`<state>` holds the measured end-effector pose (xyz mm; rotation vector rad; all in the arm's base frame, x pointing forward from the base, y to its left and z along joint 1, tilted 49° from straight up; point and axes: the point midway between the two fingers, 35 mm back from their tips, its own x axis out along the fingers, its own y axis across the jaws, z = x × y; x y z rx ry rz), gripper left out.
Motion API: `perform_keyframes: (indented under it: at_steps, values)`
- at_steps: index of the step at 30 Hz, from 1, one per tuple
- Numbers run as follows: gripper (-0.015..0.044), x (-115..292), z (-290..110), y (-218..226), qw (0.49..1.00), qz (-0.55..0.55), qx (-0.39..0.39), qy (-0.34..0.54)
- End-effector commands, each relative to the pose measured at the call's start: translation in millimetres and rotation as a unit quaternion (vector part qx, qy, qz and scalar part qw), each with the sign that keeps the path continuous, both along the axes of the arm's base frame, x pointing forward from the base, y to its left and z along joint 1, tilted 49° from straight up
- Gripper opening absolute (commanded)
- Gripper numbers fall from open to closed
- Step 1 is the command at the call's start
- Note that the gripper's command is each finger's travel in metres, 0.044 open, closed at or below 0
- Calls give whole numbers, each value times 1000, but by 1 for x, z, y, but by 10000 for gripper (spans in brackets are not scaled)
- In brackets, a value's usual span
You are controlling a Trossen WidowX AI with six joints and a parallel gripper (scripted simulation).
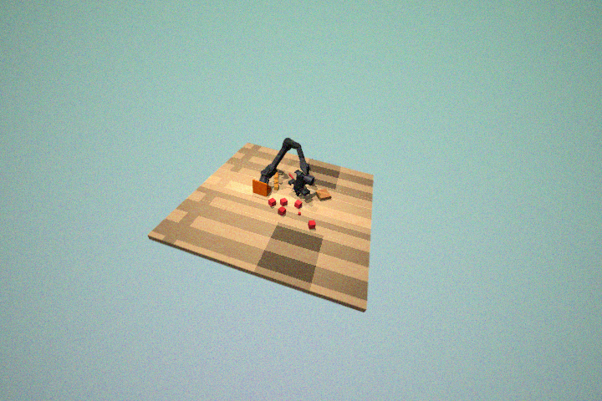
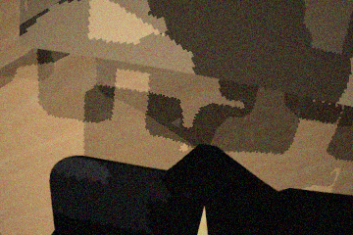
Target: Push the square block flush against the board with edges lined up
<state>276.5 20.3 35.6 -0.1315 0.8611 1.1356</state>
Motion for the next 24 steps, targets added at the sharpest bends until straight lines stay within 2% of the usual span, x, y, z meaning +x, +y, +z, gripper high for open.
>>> perform_keyframes:
  at_steps: [1, 8, 14, 20, 24]
  values:
    - [0, -5, -7, -3, 1000, 3, -1, 3]
    - [0, -10, -13, -7, 1000, 3, -1, 3]
    - [0, -14, 25, -44, 1000, 3, -1, 3]
    - [0, -15, 27, -45, 1000, 2, -1, 5]
    - [0, -12, 36, -38, 998, -37, 4, 48]
